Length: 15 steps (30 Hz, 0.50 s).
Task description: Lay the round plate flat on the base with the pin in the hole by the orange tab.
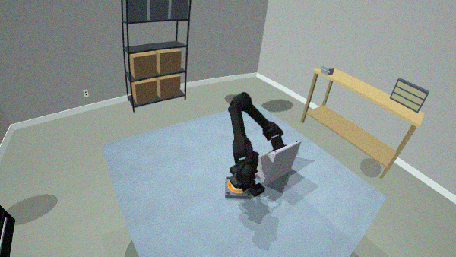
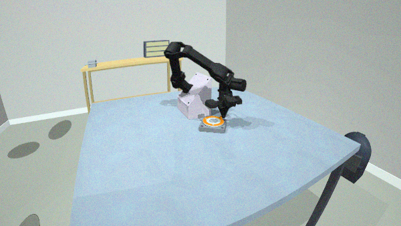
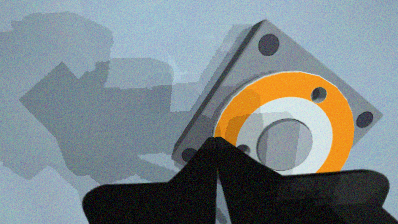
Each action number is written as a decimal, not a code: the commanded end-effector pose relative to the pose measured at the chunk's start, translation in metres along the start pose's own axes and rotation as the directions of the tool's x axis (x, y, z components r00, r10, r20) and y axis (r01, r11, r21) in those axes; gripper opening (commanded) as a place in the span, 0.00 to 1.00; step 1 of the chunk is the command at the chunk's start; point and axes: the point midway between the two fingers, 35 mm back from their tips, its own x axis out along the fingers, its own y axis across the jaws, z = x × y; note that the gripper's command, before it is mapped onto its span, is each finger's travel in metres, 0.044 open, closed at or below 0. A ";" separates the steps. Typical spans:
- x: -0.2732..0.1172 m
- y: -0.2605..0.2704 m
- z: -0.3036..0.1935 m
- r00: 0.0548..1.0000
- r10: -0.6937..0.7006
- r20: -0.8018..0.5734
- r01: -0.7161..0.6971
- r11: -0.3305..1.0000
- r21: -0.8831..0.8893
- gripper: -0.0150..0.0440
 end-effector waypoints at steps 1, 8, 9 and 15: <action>0.000 0.001 -0.008 1.000 0.001 -0.007 -0.001 1.000 -0.002 0.25; 0.000 0.001 -0.016 1.000 0.001 -0.007 -0.001 1.000 -0.002 0.25; 0.000 0.001 -0.017 1.000 0.001 -0.007 -0.001 1.000 -0.002 0.25; -0.001 0.000 -0.023 1.000 0.001 -0.007 -0.001 1.000 -0.003 0.25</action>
